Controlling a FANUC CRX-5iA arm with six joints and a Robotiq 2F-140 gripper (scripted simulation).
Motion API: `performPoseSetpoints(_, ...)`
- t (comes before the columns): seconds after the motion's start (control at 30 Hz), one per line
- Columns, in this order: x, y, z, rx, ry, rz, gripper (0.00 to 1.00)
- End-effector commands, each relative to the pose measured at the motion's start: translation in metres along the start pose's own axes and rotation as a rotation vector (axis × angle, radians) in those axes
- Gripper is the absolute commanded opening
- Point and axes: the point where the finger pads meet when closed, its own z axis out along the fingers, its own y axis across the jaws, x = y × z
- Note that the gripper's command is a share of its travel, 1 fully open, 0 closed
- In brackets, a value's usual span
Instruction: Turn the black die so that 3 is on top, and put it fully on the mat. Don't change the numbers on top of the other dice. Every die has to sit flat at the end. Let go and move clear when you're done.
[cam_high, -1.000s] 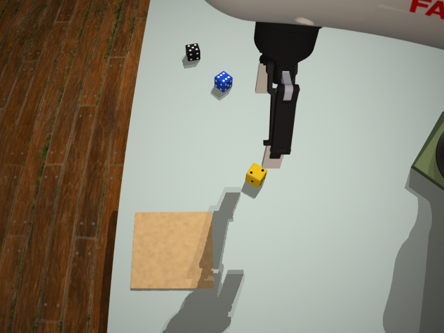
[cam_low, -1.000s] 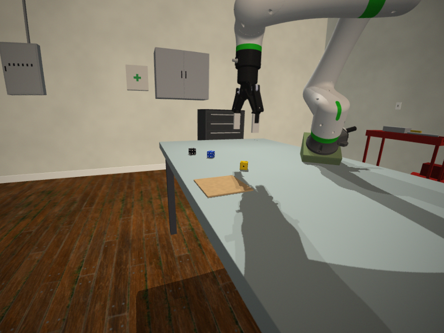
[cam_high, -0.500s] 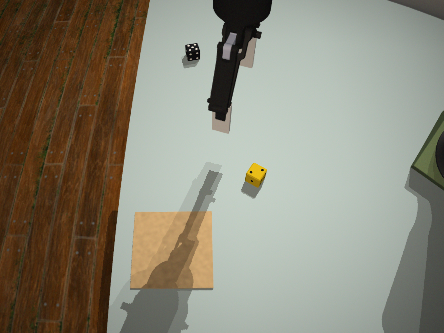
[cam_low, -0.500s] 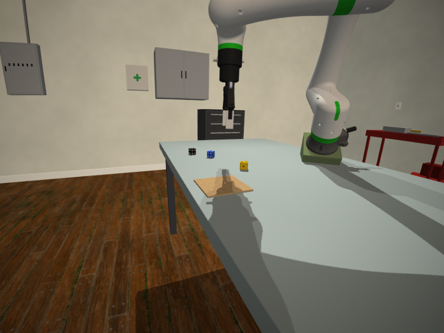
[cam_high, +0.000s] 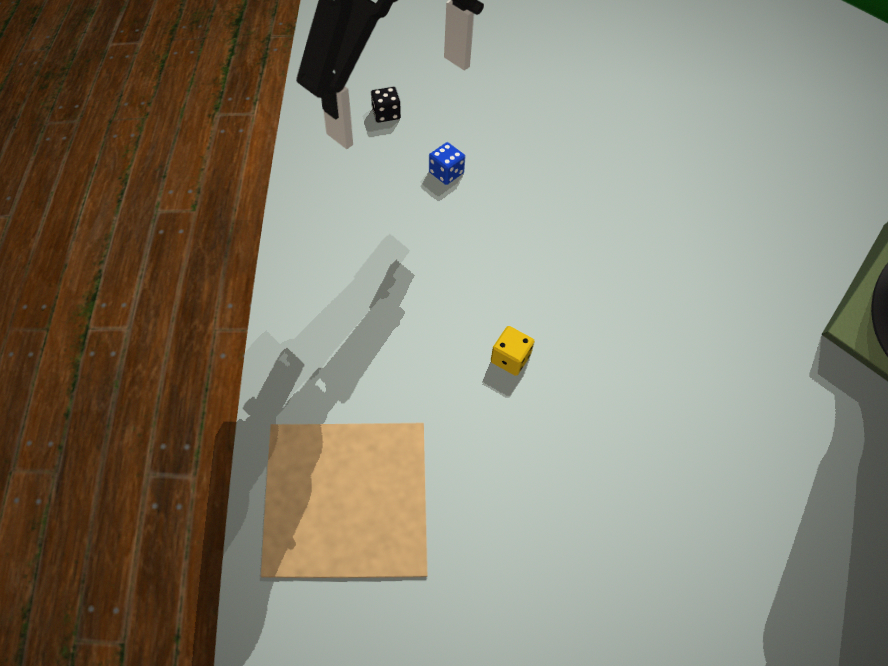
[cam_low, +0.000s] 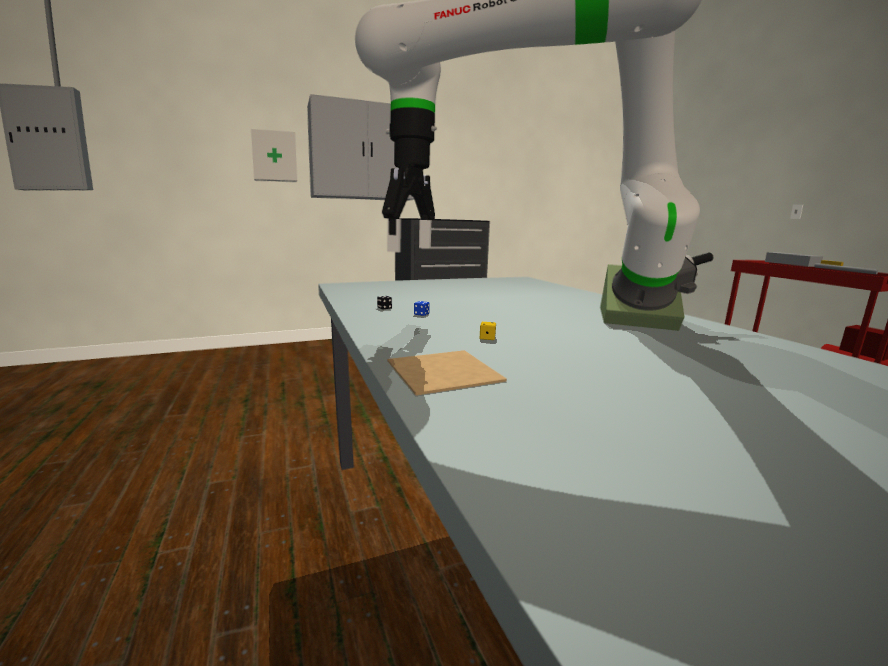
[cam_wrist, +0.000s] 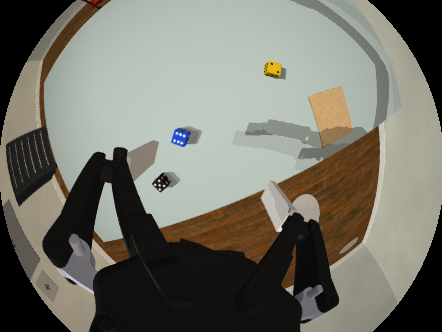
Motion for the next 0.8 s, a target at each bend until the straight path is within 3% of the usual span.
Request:
performPoseSetpoints(0.0,-0.043,-0.022,0.004,0.002,0.013,0.173,1.0)
performPoseSetpoints(0.37,-0.118,-0.086,0.018,-0.002,0.015,0.517,1.0)
performPoseSetpoints(0.77,-0.123,-0.092,0.019,-0.002,0.015,0.541,1.0)
